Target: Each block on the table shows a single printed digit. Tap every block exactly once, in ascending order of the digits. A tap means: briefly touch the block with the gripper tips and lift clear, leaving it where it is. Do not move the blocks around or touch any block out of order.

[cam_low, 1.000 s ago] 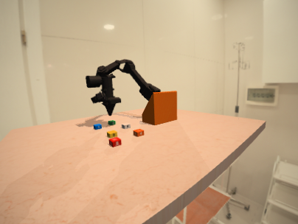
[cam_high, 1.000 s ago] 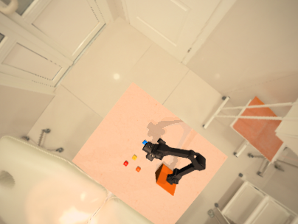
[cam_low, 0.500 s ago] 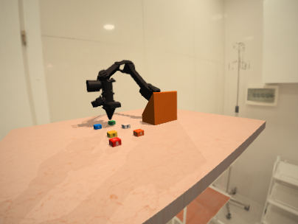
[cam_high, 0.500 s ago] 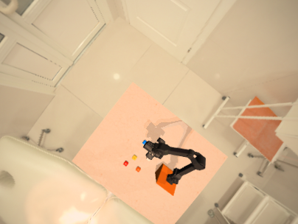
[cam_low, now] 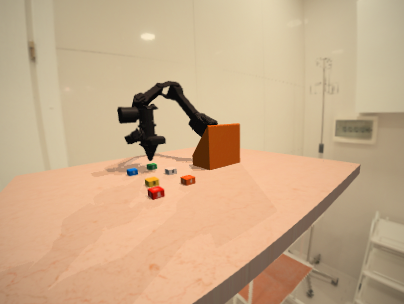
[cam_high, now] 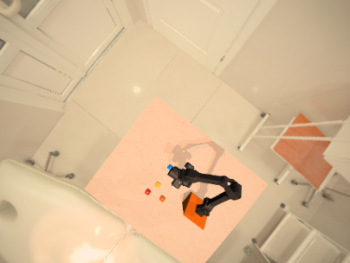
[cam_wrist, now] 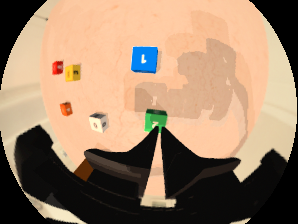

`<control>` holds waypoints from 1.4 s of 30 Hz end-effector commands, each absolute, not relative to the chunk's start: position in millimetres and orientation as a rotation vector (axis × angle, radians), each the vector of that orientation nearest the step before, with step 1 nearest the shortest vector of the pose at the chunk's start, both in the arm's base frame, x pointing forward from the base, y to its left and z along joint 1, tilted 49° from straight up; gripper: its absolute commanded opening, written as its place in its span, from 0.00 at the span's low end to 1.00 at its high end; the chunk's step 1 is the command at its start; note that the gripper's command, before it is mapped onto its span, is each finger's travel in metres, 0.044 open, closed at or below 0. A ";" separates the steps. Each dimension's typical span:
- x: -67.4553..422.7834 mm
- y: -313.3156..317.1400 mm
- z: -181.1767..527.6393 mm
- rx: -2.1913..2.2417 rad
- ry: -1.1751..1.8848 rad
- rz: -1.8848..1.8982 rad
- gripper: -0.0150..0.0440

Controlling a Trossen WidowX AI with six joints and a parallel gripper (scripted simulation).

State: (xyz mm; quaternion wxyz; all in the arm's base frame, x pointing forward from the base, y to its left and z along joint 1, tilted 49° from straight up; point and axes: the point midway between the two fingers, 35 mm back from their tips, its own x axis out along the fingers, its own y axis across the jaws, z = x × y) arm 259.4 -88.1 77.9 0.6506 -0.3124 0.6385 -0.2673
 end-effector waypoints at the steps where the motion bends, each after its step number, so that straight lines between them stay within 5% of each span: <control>1: 261.4 -80.4 87.5 -0.705 1.437 -0.613 0.29; 17: 260.0 -16.8 138.0 -0.701 1.439 -0.609 0.29; 34: 326.3 110.0 5.7 -0.688 1.438 -0.602 0.29; 42: 327.7 120.8 -9.4 -0.695 1.436 -0.605 0.29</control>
